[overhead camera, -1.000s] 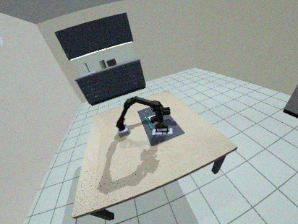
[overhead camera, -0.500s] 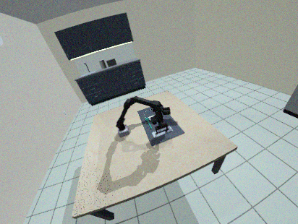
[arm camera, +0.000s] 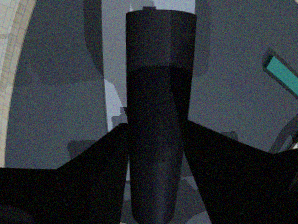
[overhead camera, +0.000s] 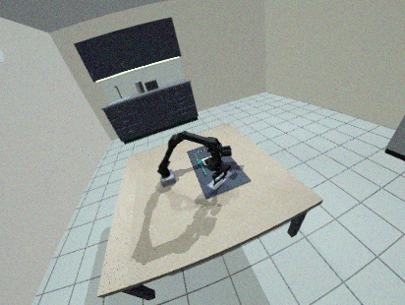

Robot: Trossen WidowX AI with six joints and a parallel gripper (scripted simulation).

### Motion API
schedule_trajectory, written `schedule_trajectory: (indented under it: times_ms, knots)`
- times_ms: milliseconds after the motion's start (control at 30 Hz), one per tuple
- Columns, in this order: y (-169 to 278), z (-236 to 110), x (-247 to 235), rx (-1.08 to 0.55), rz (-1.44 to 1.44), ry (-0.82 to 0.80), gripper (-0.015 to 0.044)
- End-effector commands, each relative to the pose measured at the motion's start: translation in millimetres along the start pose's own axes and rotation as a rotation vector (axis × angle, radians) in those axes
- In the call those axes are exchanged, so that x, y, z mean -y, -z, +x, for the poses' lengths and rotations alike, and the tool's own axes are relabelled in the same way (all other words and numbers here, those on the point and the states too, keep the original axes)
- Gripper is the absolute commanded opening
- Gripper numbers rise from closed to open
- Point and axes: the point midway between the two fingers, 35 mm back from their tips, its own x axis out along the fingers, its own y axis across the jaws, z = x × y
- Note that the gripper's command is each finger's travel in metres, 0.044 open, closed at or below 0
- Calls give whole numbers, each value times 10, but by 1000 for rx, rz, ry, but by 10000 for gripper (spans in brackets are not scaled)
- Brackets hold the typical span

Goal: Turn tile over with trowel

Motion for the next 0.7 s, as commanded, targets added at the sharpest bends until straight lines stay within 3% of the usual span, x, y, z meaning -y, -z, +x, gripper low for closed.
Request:
schedule_trajectory:
  times_ms: [0, 667]
  knots:
    - [0, 2, 2, 1, -130, 0, 130]
    - [0, 1, 2, 0, -729, 0, 130]
